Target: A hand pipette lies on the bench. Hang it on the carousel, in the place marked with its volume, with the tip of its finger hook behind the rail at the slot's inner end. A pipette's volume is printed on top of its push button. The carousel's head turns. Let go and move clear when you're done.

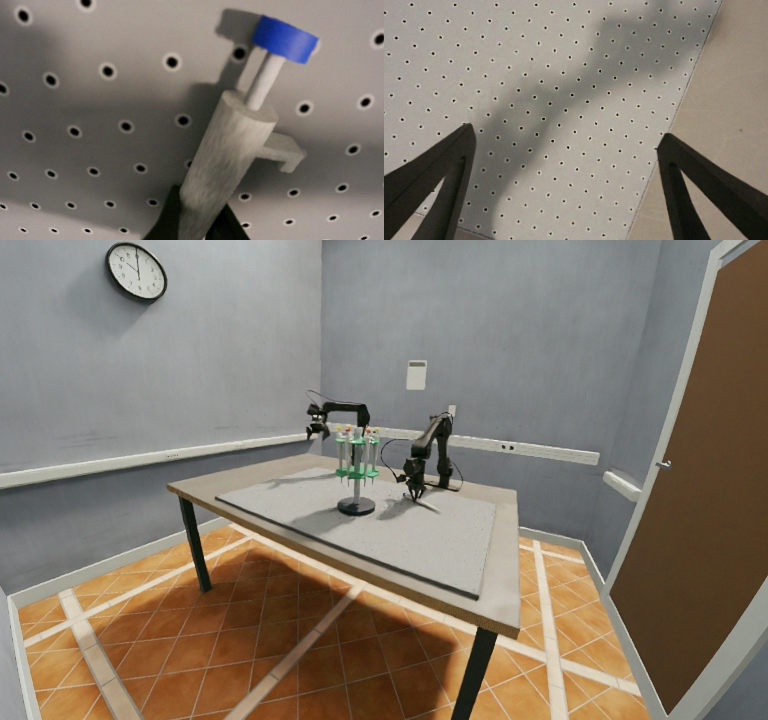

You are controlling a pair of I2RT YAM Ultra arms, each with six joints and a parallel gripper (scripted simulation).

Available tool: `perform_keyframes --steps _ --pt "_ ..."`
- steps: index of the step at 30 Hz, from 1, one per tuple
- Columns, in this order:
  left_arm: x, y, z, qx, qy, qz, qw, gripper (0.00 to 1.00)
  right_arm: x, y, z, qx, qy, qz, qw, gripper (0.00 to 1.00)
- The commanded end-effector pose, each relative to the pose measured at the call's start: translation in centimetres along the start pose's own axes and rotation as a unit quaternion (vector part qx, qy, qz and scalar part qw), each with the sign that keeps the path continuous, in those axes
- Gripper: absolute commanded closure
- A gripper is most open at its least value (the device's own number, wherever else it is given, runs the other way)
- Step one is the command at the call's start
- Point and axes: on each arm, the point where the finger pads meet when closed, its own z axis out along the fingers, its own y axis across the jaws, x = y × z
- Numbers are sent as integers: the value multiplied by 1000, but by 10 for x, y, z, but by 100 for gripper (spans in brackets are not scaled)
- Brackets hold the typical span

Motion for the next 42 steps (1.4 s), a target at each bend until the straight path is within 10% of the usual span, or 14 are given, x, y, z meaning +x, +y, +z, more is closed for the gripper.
perform_keyframes --steps 1,42 --pt "-1 9 -22 -21 4 1 1000 88 -6 -4 -3 3 -14 -5 1000 0" --pt "-2 5 -96 -21 4 1 1000 88 -6 -4 -3 3 -14 -5 1000 0"
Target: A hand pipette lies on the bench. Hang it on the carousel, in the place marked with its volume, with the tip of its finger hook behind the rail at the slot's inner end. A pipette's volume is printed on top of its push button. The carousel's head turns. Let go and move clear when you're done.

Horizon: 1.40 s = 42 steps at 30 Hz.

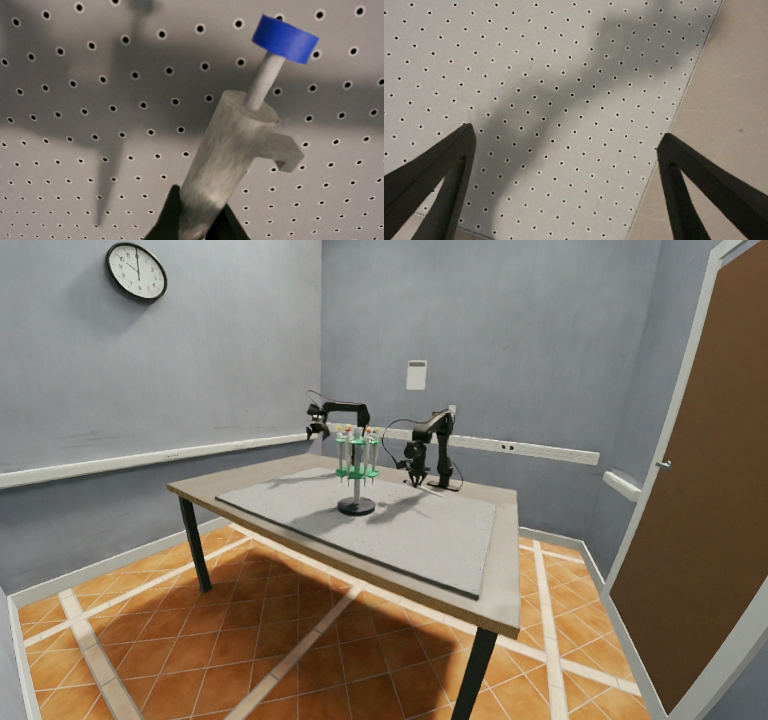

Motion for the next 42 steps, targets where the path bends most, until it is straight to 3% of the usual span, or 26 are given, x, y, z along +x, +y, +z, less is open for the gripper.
perform_keyframes --steps 1,11,12,23,24,26,42 --pt "-5 -1 -26 -12 0 1 1000 88 -6 -4 -3 3 -14 -5 1000 0" --pt "-5 -2 -41 -12 0 1 1000 88 -6 -4 -3 3 -14 -5 1000 0" --pt "-2 -4 -30 1 -1 0 1000 88 -6 -4 -3 3 -14 -5 1000 0" --pt "-2 -4 -30 1 -1 0 1000 88 -6 -4 -3 3 -14 -5 1000 0" --pt "-9 -2 -42 -12 0 2 1000 88 -6 -4 -3 3 -14 -5 1000 0" --pt "-19 -12 -31 8 -6 1 1000 88 -6 -4 -3 3 -14 -5 1000 0" --pt "-64 -20 -34 9 -6 1 1000 88 -6 -4 -3 3 -14 -5 1000 0"
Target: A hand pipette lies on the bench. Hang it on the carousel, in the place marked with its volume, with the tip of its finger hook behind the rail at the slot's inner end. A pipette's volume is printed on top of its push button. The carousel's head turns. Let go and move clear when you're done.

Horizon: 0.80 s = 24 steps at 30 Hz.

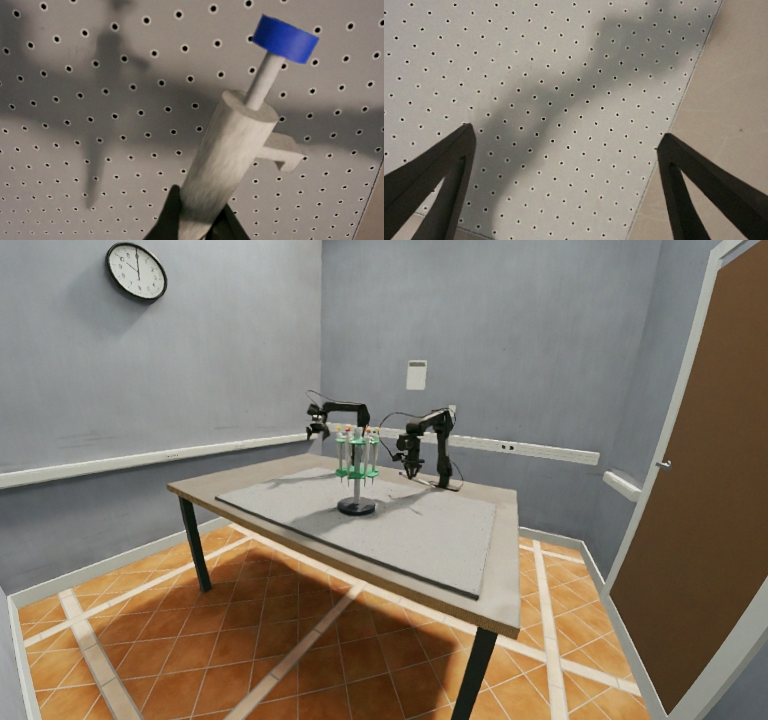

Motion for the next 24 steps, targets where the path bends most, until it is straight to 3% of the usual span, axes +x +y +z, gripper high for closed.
perform_keyframes --steps 1,14,15,24 --pt "-14 -8 -9 -3 -3 -8 1000 88 -6 -4 -3 3 -14 -5 1000 0" --pt "-49 -13 -11 -3 -3 -8 1000 88 -6 -4 -3 3 -14 -5 1000 0" --pt "-52 -4 -21 -23 -1 -8 1000 88 -6 -4 -3 3 -14 -5 1000 0" --pt "-82 -17 -13 -3 -2 -8 1000 88 -6 -4 -3 3 -14 -5 1000 0"
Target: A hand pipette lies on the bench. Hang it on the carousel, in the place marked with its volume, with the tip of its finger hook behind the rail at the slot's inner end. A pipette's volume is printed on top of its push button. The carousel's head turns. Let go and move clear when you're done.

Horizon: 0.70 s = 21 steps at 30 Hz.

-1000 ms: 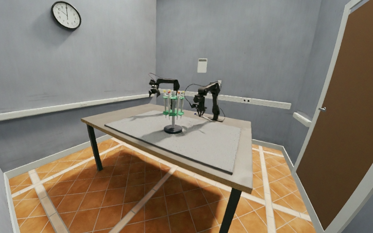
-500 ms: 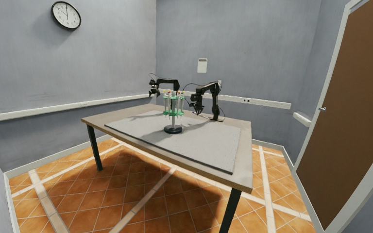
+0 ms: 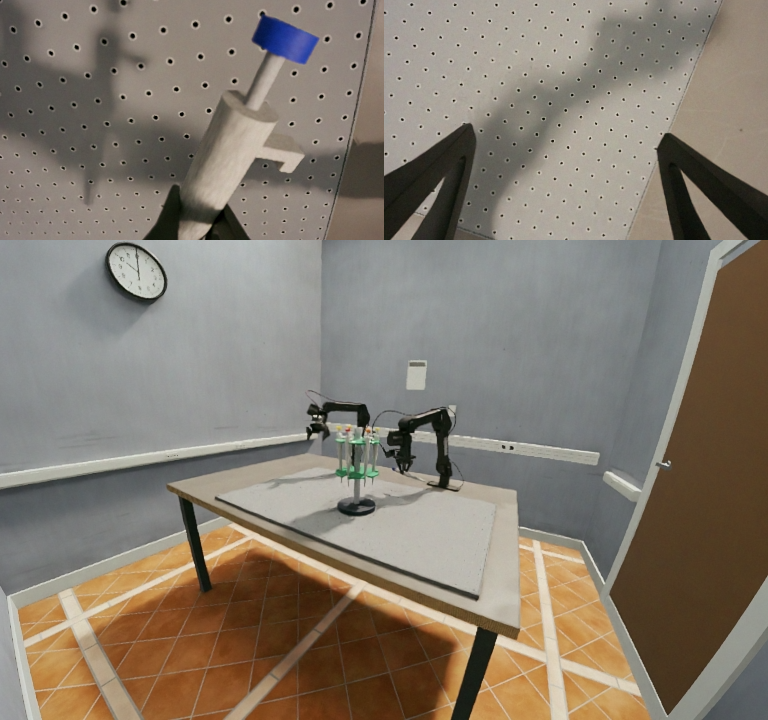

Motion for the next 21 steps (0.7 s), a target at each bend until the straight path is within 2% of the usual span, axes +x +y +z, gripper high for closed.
perform_keyframes --steps 1,12,21 --pt "-13 -9 -9 -3 -4 -11 1000 88 -6 -4 -3 3 -14 -5 1000 0" --pt "-43 -7 -17 -15 -5 -11 1000 88 -6 -4 -3 3 -14 -5 1000 0" --pt "-42 -6 -18 -17 -6 -179 984 88 -6 -4 -3 3 -14 -5 1000 0"
